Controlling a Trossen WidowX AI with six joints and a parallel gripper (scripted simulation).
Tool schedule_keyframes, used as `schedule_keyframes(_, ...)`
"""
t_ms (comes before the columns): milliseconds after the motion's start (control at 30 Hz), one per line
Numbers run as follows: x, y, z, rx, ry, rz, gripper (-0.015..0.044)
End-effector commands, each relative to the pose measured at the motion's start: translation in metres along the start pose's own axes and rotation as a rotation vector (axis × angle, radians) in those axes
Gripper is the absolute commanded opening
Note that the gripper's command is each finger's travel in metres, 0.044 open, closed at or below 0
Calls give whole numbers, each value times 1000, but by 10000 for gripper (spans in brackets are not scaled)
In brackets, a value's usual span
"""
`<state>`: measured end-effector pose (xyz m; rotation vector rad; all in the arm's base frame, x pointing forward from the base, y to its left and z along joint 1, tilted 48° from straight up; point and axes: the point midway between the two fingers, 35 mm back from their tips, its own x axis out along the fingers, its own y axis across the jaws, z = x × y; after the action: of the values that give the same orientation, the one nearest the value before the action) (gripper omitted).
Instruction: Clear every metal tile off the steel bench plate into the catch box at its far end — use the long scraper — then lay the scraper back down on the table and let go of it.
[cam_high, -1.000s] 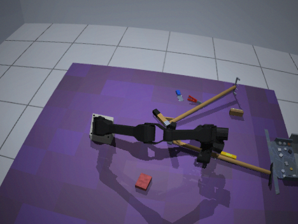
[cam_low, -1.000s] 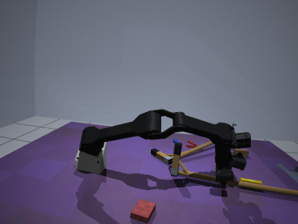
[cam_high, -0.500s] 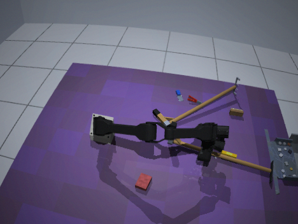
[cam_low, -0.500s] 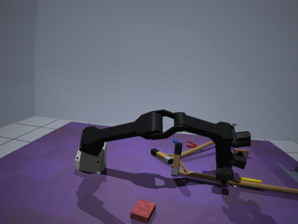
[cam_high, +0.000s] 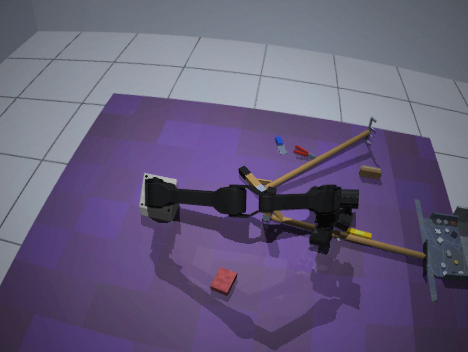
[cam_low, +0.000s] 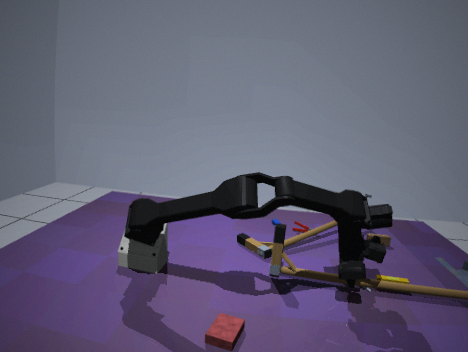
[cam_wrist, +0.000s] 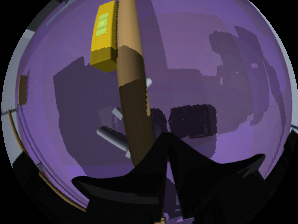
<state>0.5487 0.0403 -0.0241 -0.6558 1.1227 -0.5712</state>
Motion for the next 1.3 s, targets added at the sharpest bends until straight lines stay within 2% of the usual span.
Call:
schedule_keyframes(0,-11,-1,3,6,-3,0,0)
schedule_keyframes(200,-28,-2,6,6,-3,0,0)
schedule_keyframes(1267,-29,2,5,-3,-5,7,0)
